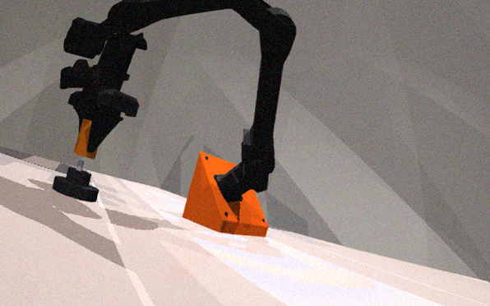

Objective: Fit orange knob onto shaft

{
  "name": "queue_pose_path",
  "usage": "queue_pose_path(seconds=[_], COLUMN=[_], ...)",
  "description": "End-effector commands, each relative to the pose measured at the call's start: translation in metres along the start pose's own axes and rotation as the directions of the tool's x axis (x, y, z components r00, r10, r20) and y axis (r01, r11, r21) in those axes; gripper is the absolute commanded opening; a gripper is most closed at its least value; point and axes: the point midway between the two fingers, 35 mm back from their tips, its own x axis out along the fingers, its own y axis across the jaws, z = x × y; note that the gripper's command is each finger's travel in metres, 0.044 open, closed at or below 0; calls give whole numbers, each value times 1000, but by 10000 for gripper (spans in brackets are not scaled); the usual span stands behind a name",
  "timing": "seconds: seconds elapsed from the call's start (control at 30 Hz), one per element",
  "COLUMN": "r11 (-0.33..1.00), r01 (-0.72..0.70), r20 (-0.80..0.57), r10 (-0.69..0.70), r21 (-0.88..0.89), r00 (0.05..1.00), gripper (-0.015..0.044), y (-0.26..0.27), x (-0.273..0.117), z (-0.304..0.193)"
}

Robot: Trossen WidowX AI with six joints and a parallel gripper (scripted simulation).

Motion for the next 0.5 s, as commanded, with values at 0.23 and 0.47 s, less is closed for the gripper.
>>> queue_pose_path(seconds=[0.23, 0.47], r11=[972, 929], r01=[-2, -1], r20=[3, 3], r10=[3, 3], r21=[-236, -370], r00=[1000, 1000], gripper=[0, 0], y=[0, 0], x=[1, 2], z=[1, 1])
